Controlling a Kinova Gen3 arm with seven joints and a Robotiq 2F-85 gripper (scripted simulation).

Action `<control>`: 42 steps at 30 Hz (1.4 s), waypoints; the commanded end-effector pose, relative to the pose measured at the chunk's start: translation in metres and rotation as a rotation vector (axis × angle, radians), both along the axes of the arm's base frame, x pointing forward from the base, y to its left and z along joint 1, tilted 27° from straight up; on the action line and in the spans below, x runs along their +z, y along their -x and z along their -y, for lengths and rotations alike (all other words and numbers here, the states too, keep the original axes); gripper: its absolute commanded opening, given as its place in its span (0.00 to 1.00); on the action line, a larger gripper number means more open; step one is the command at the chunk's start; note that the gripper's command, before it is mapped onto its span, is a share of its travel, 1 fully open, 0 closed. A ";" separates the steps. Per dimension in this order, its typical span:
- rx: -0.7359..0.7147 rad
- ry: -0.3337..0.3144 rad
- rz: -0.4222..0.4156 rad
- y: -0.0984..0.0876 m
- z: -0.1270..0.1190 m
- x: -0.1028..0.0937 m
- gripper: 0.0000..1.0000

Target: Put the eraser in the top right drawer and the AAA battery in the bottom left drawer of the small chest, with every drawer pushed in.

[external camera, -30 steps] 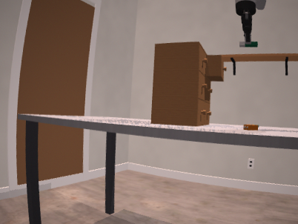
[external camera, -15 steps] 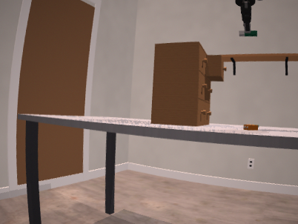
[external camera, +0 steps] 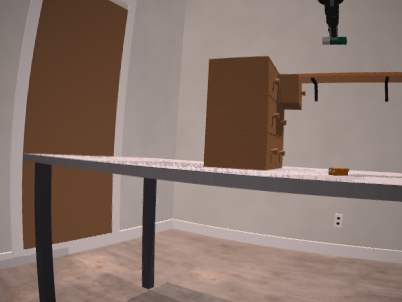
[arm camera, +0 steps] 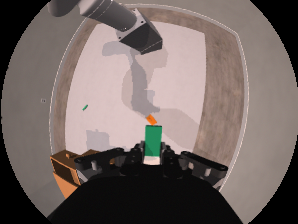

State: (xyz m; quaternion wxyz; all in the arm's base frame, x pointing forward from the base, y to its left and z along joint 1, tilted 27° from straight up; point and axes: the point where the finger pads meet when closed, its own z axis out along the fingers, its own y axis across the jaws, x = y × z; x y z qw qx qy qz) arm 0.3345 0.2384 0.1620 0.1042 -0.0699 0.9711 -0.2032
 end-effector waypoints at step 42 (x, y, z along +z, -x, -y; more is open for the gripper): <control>0.060 -0.014 0.145 0.004 0.002 0.001 0.19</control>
